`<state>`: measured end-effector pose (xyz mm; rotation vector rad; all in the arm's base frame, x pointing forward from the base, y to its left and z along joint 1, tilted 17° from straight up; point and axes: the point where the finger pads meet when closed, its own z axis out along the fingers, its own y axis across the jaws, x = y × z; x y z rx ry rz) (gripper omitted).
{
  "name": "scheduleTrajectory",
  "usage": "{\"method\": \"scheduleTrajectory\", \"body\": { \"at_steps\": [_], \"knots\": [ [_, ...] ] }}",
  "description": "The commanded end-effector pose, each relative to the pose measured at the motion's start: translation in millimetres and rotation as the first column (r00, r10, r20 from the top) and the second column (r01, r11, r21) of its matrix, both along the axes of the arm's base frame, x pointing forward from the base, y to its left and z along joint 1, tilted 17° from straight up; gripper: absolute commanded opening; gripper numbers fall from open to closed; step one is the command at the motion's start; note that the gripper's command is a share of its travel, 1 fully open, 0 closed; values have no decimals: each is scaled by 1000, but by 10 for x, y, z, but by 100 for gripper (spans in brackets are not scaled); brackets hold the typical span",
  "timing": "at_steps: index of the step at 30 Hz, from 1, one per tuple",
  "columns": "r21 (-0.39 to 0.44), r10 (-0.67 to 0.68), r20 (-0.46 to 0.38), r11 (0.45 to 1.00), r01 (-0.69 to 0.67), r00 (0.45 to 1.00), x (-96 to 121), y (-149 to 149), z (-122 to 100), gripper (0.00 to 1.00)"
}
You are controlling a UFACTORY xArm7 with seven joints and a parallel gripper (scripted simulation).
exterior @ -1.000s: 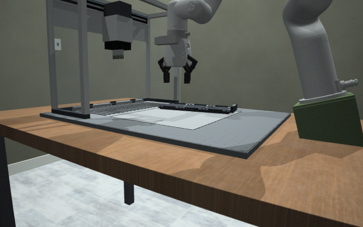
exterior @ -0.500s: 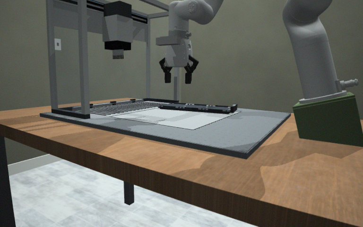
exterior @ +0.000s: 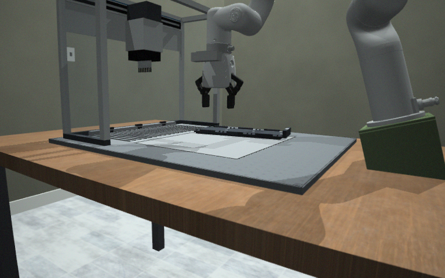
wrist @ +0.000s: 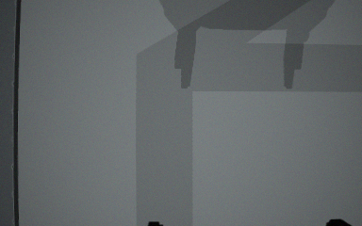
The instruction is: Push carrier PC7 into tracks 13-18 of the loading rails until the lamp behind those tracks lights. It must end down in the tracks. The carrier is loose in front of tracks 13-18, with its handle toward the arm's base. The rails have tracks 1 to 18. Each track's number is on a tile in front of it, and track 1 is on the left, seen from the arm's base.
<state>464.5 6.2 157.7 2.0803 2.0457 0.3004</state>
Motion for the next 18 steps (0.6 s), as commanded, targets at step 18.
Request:
{"method": "scheduleTrajectory", "body": {
  "at_steps": [18],
  "knots": [
    [1, 0, 3, 1000, 0, 1000, 103, 0, -292, 100]
  ]
}}
